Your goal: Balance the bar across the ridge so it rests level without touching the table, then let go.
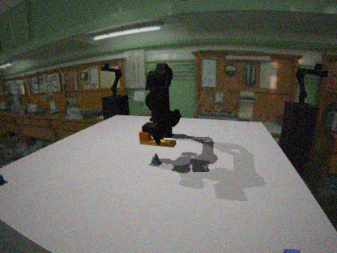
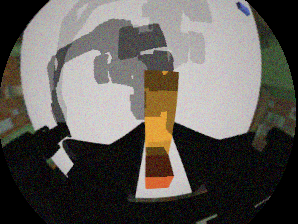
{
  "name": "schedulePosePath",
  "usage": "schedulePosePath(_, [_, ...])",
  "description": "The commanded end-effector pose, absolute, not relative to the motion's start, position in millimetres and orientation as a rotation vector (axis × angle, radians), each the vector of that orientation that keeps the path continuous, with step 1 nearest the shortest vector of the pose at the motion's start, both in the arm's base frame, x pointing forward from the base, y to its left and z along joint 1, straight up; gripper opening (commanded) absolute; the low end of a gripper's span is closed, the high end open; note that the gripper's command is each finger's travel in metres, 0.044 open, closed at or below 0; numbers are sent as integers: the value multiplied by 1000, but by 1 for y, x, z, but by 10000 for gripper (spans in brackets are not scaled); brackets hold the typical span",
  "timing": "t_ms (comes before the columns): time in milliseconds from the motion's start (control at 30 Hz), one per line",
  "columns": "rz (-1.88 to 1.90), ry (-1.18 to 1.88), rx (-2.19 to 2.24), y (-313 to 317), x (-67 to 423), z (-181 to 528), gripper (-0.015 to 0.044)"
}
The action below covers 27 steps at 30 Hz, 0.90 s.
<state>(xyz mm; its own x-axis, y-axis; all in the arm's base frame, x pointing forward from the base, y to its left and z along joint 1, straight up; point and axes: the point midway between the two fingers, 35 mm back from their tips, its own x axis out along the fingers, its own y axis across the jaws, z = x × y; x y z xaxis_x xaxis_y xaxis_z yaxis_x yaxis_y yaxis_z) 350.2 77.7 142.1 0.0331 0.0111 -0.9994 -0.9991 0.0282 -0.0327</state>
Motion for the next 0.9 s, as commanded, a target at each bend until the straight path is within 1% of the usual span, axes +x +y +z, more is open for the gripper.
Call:
schedulePosePath(0, [1162,1192,-1194,82,353,143,0])
schedulePosePath(867, [1162,1192,-1194,83,355,102,0])
